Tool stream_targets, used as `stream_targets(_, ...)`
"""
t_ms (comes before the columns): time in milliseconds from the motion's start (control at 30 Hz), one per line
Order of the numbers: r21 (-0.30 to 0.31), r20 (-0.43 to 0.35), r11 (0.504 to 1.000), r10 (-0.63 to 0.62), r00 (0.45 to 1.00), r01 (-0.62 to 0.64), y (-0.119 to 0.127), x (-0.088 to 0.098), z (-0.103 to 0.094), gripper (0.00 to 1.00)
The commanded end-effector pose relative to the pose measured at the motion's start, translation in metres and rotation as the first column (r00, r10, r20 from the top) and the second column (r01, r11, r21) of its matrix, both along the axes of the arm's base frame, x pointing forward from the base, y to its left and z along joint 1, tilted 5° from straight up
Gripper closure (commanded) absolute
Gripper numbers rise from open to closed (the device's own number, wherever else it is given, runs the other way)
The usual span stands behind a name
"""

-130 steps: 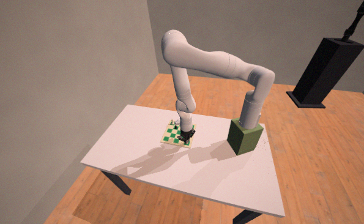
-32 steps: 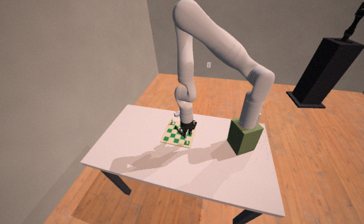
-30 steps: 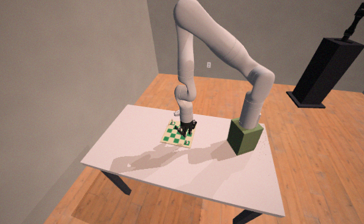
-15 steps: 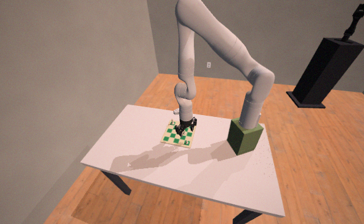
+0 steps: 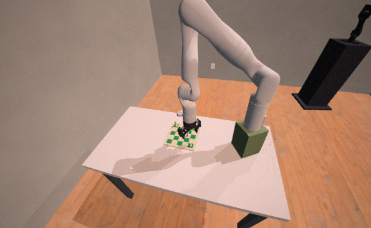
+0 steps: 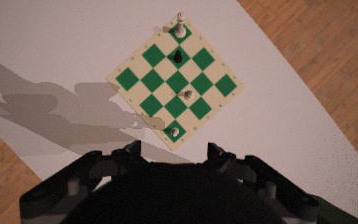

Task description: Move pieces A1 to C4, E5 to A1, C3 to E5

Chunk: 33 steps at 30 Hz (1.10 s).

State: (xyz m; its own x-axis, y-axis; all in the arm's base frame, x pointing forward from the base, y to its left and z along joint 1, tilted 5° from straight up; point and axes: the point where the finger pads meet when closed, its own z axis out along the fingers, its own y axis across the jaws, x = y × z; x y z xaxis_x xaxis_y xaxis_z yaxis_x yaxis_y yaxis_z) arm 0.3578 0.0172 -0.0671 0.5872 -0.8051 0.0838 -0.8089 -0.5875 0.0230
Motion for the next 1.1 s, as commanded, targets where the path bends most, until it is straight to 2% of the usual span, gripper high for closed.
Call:
stream_targets(0, 0.000, 0.002, 1.000, 0.000, 1.000, 0.000, 0.000, 0.001, 0.002, 0.00)
stream_targets(167, 0.000, 0.002, 1.000, 0.000, 1.000, 0.000, 0.001, 0.000, 0.011, 0.00)
stream_targets(433, 0.000, 0.002, 1.000, 0.000, 1.000, 0.000, 0.004, -0.001, 0.046, 0.00)
stream_targets(500, 0.000, 0.002, 1.000, 0.000, 1.000, 0.000, 0.004, -0.001, 0.046, 0.00)
stream_targets(733, 0.000, 0.002, 1.000, 0.000, 1.000, 0.000, 0.006, -0.002, 0.072, 0.00)
stream_targets(1067, 0.000, 0.002, 1.000, 0.000, 1.000, 0.000, 0.006, -0.002, 0.077, 0.00)
